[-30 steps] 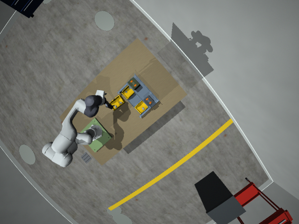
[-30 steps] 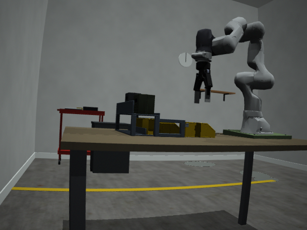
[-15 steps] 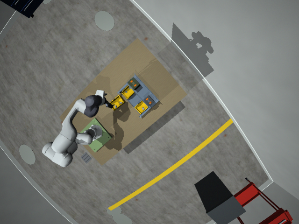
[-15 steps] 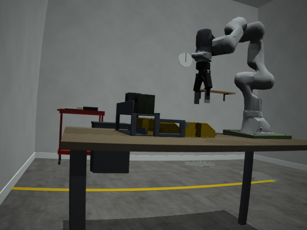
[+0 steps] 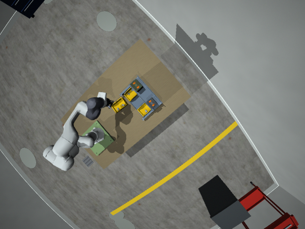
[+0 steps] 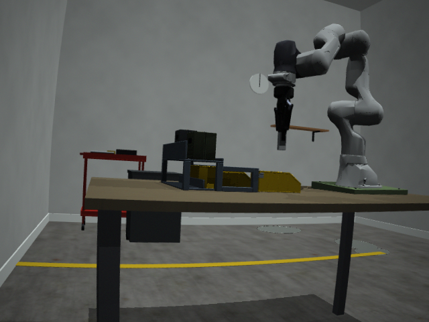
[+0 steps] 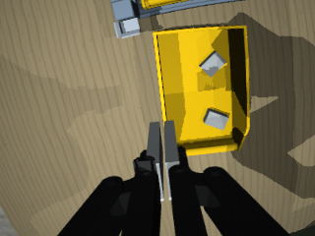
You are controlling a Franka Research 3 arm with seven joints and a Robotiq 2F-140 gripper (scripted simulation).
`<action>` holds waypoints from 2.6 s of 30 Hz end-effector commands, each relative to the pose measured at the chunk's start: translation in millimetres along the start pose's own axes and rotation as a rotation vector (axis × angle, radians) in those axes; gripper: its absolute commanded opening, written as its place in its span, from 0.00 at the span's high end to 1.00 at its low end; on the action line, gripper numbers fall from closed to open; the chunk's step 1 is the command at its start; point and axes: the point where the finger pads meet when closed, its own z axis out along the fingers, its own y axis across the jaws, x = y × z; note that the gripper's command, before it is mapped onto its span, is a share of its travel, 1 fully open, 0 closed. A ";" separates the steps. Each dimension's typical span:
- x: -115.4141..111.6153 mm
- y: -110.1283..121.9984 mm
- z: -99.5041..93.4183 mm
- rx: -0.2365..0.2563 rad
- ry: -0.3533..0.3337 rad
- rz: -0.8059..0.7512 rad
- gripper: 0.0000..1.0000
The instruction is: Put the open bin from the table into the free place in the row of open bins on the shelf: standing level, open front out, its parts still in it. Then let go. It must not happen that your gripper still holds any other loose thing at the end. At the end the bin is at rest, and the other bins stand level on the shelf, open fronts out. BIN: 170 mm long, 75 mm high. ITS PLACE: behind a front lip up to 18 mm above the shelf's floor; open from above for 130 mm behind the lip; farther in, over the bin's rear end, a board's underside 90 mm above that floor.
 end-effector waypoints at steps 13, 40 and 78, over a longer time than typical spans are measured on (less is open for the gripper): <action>0.4 0.5 0.8 -0.001 0.002 -0.006 1.00; 0.4 0.5 0.8 -0.001 0.002 -0.006 0.85; 0.5 0.5 7.2 -0.001 0.000 -0.007 0.85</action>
